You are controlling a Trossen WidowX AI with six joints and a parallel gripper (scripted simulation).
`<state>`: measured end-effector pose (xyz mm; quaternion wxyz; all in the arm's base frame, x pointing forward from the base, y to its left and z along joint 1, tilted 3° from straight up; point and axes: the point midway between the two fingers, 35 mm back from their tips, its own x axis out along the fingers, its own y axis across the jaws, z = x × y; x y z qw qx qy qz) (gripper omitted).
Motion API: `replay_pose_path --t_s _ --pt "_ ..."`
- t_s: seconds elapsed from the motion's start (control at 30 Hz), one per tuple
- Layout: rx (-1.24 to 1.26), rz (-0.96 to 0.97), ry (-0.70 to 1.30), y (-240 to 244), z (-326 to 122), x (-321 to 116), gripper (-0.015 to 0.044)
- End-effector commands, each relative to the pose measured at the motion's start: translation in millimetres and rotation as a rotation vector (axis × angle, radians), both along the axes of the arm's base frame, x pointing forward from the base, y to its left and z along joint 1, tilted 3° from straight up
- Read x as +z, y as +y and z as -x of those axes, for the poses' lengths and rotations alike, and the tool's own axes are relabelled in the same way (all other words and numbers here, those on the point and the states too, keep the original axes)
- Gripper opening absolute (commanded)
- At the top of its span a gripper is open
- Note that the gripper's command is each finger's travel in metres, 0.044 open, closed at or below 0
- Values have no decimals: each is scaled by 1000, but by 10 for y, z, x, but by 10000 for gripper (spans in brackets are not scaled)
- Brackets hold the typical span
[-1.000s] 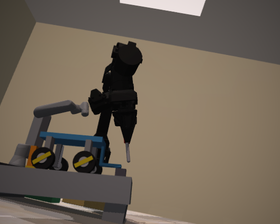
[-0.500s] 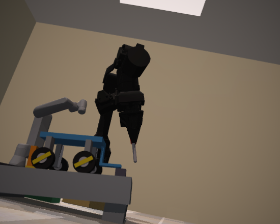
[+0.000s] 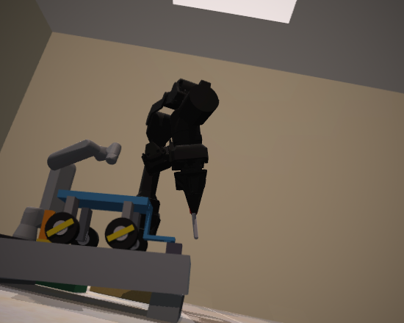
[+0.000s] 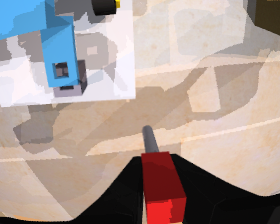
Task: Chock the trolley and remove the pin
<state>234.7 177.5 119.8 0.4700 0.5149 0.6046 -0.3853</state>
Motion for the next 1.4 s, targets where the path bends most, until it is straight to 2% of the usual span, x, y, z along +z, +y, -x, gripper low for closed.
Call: replay_pose_path --t_s 0.0,0.3,1.37 --pt "-6 1 0 -30 137 -11 0" --pt "-6 2 0 -99 217 -23 0" --pt "-6 16 -3 -1381 -77 -158 0"
